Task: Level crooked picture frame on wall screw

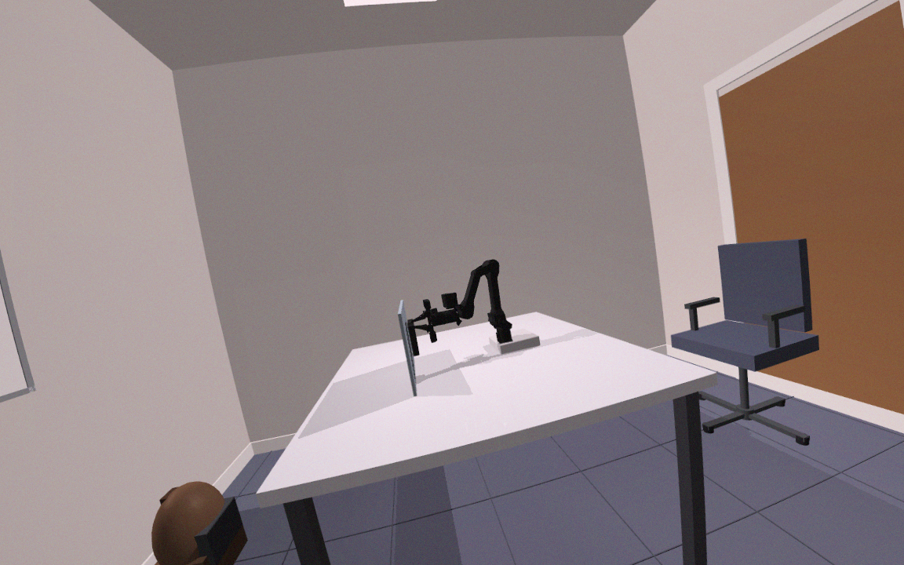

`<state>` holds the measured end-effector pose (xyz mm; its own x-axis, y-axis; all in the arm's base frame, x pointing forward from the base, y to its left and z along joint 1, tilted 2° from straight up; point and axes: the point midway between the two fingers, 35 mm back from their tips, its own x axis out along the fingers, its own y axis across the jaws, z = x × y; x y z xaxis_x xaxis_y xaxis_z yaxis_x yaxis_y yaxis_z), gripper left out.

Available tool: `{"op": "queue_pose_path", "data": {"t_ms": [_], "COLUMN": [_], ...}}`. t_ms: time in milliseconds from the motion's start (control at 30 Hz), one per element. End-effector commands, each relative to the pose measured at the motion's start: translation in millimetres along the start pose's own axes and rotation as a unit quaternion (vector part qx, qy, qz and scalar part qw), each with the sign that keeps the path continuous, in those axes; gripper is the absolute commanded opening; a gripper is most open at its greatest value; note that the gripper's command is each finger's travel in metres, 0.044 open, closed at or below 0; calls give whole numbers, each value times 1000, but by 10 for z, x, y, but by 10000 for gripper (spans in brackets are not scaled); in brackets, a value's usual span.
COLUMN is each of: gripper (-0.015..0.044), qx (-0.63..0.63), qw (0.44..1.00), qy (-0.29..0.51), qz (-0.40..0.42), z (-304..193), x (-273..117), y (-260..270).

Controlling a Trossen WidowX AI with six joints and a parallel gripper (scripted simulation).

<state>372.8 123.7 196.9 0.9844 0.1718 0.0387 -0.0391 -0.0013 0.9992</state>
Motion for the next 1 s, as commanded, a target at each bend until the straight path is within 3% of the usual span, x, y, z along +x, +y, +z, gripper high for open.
{"op": "queue_pose_path", "data": {"t_ms": [0,133,300,600,967], "gripper": [157,260,260,260,260], "qx": [1,1,6,77,115], "qw": [1000,1000,1000,997,993], "qy": [0,0,0,-2,-1], "qz": [0,0,0,1,0], "z": [0,0,-9,-12,-41], "x": [0,0,-69,-936,-1175], "y": [0,0,14,-35,138]}}
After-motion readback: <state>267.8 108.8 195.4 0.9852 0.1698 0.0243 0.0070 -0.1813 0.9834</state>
